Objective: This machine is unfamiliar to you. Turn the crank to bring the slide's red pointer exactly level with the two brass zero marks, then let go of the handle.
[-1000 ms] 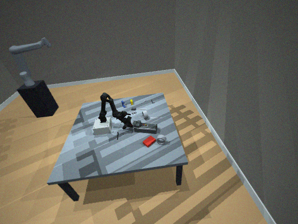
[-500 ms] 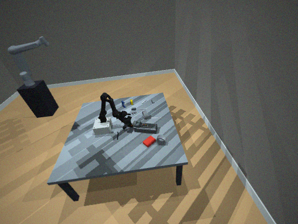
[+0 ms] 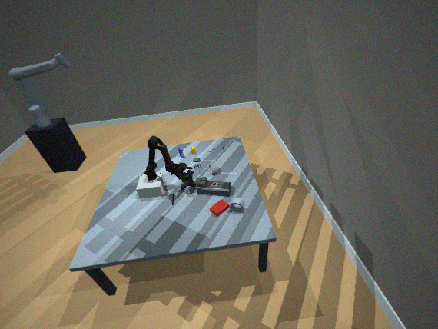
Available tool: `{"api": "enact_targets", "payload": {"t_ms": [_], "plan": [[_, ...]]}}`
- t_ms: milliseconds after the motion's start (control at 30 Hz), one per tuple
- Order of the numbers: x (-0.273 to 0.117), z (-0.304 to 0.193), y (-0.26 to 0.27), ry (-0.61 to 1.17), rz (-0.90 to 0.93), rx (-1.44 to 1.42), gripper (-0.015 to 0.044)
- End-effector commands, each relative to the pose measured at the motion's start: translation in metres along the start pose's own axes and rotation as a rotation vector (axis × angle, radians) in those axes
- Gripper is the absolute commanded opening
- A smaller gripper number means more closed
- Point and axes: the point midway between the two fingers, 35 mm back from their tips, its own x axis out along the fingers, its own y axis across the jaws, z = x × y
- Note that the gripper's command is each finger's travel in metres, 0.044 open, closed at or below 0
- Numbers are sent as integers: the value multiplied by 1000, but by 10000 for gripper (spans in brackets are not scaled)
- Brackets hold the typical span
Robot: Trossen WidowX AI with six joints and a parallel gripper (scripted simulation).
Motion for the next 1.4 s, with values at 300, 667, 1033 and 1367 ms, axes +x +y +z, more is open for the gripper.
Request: {"api": "enact_targets", "payload": {"t_ms": [300,667,1033,1367], "plan": [[-3,2,12,-1,27,-8,0],[-5,4,16,-1,27,-8,0],[-9,8,21,-1,27,-8,0],[-17,15,26,-2,28,-7,0]]}}
